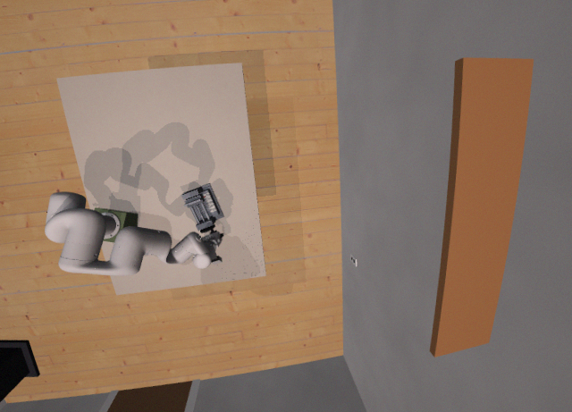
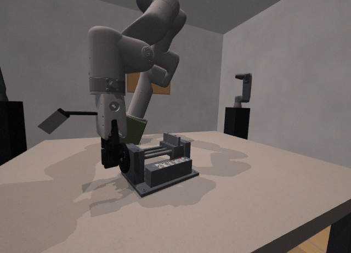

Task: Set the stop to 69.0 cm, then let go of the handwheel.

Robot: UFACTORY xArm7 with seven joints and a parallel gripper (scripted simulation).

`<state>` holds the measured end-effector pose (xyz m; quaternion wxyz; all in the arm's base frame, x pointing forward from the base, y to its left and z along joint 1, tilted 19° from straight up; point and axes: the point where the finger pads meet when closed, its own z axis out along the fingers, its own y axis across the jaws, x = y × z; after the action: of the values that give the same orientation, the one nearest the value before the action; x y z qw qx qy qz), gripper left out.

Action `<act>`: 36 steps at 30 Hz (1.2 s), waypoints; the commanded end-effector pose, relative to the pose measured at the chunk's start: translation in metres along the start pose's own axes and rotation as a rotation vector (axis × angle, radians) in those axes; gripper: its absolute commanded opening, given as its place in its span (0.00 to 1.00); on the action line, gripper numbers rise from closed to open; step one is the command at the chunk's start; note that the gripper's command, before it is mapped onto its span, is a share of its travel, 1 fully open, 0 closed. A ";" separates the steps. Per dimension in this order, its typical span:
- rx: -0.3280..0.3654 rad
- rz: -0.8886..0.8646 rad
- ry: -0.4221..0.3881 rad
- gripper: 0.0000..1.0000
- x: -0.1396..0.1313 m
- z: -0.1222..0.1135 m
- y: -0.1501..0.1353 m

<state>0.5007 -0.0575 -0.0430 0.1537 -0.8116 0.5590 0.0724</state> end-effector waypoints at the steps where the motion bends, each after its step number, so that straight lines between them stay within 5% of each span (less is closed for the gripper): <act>1: 0.002 0.001 0.002 0.06 0.001 -0.001 0.000; 36: 0.002 0.001 0.002 0.06 0.001 0.007 -0.004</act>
<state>0.5043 -0.0540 -0.0489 0.1538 -0.8116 0.5589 0.0722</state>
